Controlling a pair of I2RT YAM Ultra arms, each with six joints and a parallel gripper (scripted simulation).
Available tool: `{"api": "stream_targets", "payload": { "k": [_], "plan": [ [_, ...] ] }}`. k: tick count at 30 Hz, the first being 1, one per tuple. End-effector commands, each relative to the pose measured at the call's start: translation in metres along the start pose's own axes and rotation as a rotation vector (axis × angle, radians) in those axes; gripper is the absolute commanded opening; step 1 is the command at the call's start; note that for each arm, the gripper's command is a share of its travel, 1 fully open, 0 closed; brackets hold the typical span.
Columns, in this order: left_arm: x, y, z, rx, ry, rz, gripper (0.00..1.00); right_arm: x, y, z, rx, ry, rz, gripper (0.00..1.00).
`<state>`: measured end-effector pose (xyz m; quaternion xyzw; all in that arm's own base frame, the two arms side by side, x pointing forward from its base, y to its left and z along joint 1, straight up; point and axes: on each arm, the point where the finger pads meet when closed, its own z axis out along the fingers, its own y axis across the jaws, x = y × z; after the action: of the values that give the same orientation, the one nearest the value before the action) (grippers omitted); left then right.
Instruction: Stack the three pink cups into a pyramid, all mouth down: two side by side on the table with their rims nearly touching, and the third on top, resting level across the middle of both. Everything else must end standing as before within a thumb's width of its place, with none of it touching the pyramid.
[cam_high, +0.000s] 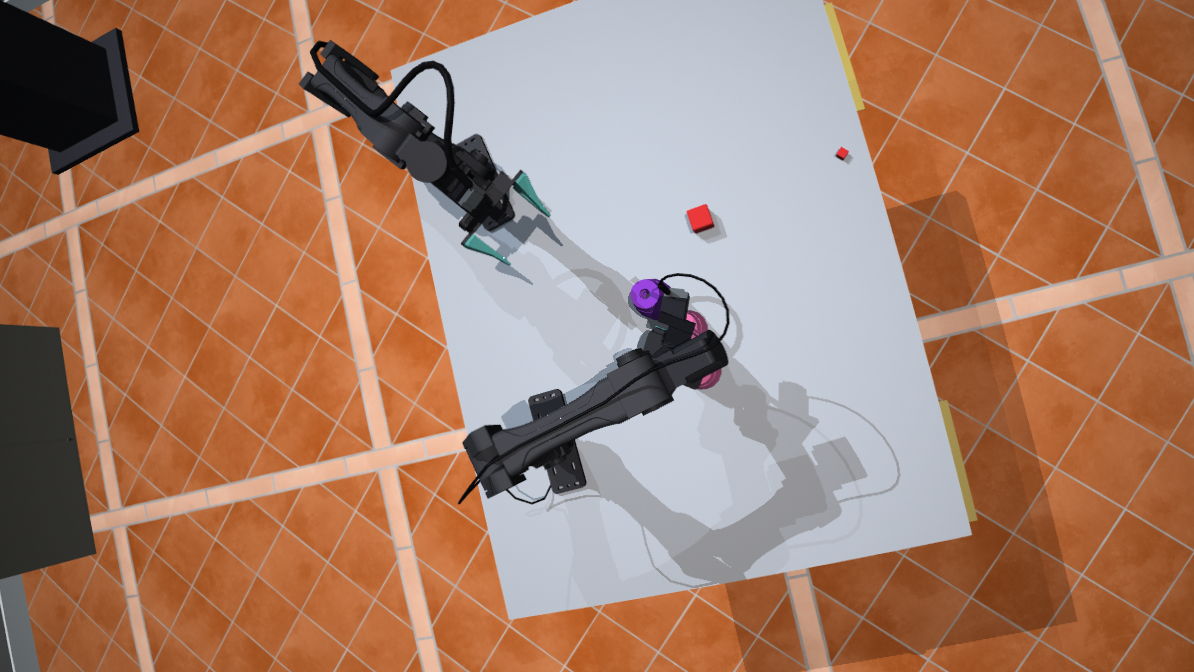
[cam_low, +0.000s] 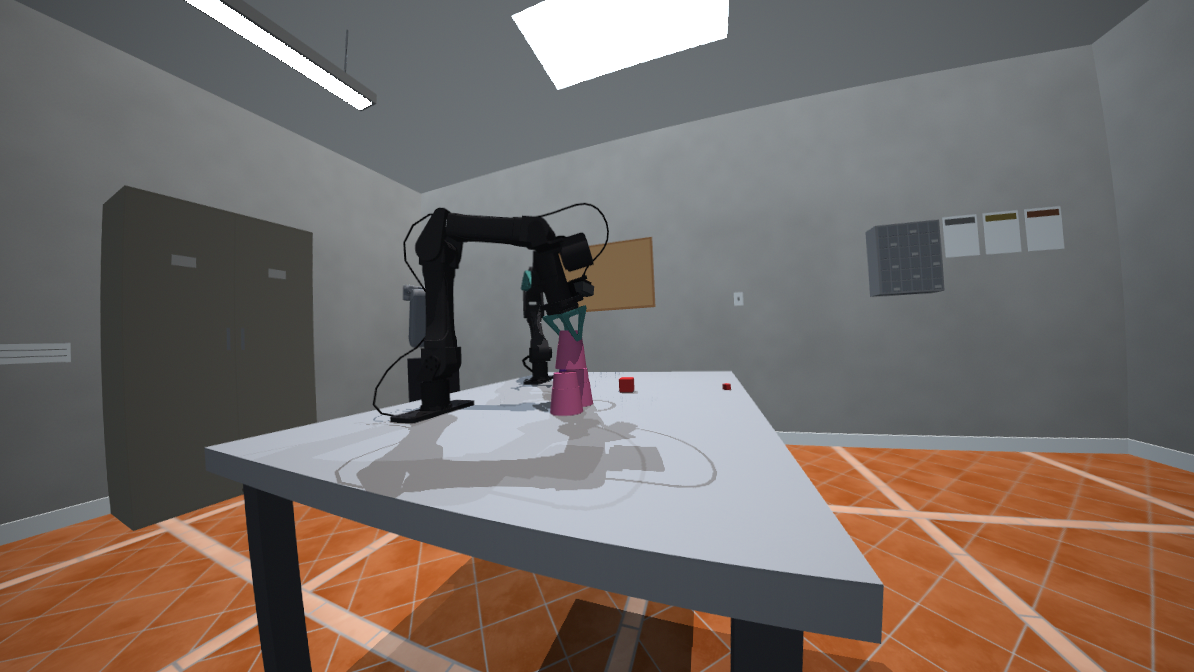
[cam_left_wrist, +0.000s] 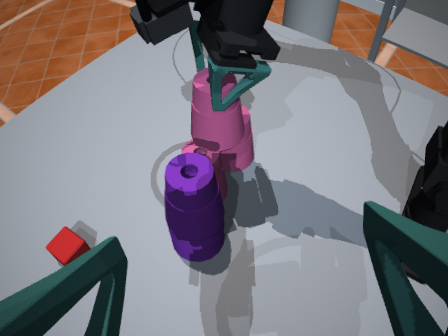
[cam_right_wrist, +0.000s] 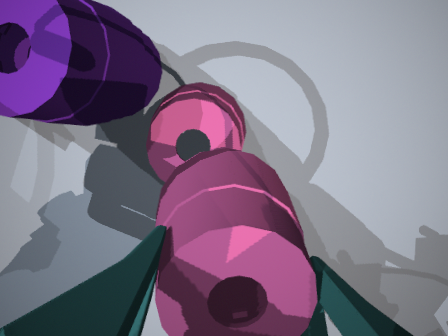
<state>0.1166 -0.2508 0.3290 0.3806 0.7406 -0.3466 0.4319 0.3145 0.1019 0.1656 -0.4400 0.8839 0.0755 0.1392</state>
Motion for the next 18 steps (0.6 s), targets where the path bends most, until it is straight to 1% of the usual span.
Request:
{"api": "stream_targets", "payload": {
  "k": [1, 18],
  "plan": [
    [-0.0044, -0.0014, -0.0049, 0.005, -0.023, -0.004, 1.00, -0.0068, -0.0008, -0.0097, 0.019, -0.053, -0.008, 0.00],
    [-0.0044, -0.0014, -0.0049, 0.005, -0.023, -0.004, 1.00, -0.0017, -0.0012, -0.0014, 0.017, -0.050, -0.010, 0.00]
  ]
}}
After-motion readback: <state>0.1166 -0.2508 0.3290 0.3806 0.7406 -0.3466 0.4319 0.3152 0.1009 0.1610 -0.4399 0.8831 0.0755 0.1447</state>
